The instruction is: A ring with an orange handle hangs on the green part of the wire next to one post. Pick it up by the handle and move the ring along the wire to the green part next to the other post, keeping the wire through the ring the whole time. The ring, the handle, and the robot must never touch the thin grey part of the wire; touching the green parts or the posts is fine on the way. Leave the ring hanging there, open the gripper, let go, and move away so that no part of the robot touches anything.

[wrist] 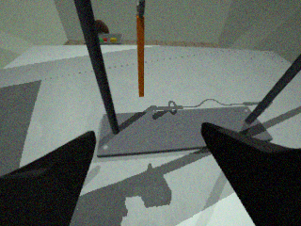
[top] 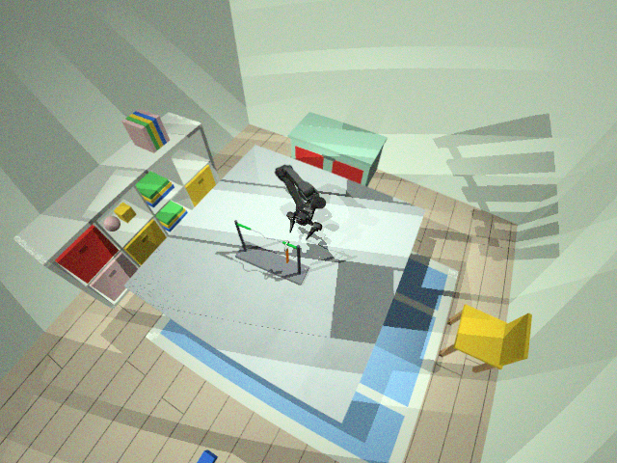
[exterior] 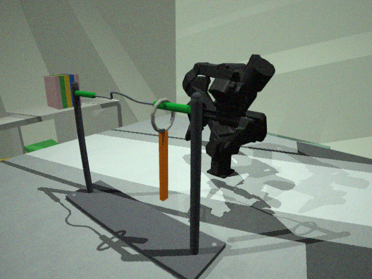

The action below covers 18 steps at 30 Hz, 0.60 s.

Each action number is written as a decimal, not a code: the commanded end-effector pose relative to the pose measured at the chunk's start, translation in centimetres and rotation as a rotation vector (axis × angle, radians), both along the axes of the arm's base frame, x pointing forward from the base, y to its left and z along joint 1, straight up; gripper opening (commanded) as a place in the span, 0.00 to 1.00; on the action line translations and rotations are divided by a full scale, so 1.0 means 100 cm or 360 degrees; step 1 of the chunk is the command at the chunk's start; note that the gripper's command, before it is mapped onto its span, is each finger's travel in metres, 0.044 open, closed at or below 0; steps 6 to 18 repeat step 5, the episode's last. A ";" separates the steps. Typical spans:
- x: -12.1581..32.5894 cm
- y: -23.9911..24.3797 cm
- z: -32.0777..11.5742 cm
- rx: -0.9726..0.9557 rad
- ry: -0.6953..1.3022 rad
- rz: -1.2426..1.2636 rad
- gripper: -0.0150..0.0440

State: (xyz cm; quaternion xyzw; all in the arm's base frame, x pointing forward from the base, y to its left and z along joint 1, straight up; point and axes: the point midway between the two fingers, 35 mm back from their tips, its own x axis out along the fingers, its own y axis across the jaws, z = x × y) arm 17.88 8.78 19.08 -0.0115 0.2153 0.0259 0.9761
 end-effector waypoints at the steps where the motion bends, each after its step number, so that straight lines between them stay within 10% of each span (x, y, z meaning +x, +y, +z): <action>1: 0.000 -0.001 0.001 0.0005 -0.0005 -0.0010 1.00; 18: 0.000 -0.001 0.001 0.0005 -0.0005 -0.0010 1.00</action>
